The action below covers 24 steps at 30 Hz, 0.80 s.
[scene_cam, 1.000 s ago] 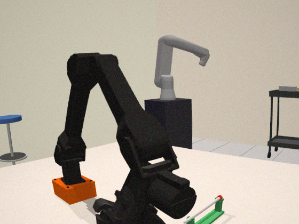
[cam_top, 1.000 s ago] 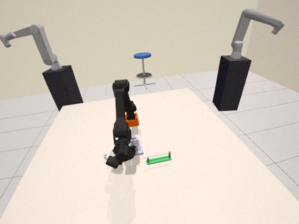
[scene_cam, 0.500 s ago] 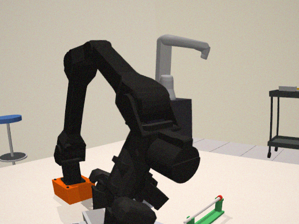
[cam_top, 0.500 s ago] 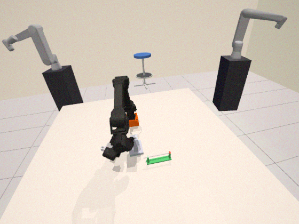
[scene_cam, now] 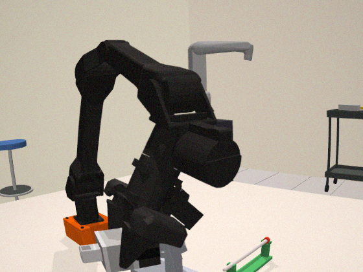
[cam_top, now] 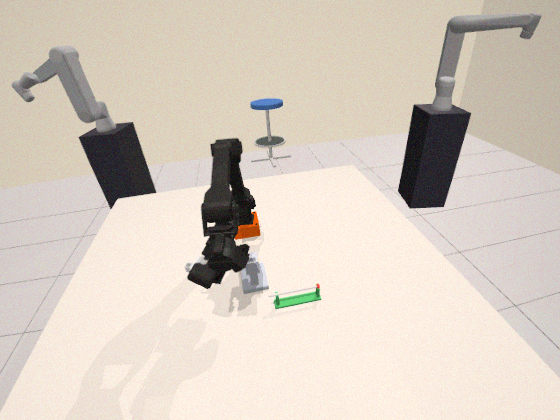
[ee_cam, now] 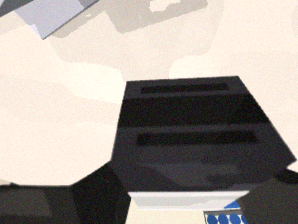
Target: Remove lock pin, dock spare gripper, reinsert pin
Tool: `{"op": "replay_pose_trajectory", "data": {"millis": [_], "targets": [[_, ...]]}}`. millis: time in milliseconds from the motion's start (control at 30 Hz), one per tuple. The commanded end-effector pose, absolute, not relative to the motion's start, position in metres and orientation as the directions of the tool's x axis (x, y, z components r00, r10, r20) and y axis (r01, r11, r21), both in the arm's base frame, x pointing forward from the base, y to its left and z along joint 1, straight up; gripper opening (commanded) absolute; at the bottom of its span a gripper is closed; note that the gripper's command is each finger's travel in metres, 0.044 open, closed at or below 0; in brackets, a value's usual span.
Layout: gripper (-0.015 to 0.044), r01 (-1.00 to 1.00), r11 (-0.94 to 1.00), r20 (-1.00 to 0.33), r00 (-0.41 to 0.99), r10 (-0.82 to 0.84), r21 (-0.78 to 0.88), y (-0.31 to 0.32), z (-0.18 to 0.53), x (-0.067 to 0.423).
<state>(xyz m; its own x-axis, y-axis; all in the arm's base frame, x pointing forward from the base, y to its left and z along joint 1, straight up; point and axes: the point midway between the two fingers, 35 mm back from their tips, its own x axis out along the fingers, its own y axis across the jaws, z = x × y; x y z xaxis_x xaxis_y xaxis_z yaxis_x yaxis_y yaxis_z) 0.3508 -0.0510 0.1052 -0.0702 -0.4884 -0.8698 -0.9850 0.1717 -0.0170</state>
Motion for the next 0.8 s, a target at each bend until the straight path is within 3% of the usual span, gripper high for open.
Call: {"op": "replay_pose_trajectory", "data": {"millis": [0, 767], "targets": [[0.0, -0.985, 0.171, -0.869, -0.068, -0.489, -0.019, -0.051, 0.106, 0.35], [0.0, -0.849, 0.466, -0.831, -0.058, -0.553, -0.251, -0.029, 0.111, 0.336]]}}
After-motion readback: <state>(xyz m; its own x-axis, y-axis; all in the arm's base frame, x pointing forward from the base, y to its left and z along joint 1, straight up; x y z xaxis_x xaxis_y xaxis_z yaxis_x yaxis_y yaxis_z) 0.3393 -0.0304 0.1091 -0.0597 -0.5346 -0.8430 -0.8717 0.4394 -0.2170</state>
